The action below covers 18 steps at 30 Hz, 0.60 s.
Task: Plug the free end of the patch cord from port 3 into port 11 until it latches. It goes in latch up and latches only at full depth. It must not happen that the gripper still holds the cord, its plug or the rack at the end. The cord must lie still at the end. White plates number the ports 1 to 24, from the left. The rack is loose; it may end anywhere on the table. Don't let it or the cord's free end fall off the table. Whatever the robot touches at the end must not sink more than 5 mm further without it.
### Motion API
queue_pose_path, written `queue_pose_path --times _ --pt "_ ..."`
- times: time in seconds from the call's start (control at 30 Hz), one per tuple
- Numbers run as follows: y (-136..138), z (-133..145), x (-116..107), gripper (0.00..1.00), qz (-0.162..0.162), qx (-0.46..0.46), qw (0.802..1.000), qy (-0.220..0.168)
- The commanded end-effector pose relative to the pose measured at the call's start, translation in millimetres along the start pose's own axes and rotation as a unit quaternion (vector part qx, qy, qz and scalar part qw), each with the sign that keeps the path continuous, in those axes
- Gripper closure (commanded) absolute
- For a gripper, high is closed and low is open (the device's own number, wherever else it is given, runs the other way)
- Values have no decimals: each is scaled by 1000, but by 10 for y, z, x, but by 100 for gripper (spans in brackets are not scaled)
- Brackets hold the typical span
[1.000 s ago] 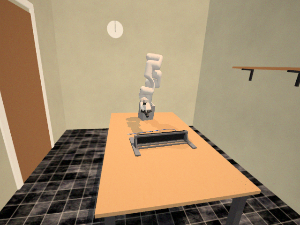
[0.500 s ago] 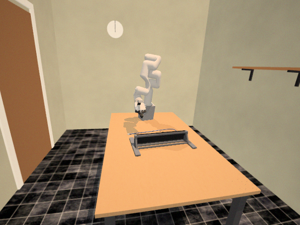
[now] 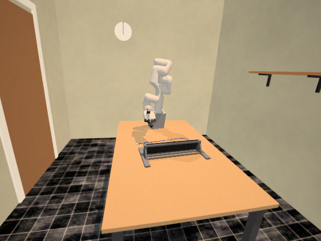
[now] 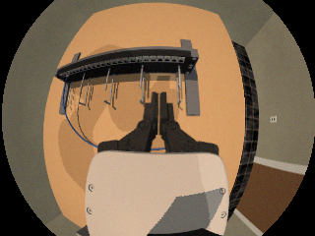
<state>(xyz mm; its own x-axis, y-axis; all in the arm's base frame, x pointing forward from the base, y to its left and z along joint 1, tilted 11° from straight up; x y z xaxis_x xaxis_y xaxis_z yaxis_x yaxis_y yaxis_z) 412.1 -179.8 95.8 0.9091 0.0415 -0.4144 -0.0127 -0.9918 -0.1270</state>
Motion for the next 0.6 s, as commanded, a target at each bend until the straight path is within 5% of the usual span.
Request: queue_pose_path --times 0.0,0.57 --pt "6 -14 256 100 0 -1 1000 1" --pt "7 -16 1252 100 0 -1 1000 1"
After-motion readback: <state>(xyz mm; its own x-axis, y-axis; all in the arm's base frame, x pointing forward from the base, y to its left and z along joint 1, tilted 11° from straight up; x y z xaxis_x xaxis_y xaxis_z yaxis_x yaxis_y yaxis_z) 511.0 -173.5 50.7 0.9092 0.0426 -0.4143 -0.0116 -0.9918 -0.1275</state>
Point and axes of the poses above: the point where the finger pads meet when closed, its own x axis out along the fingers, its own y axis across the jaws, z = x × y, the point moved 5 cm from there along -x, back along the fingers, and after that the axes turned 6 degrees about x, right-handed, at the moved point
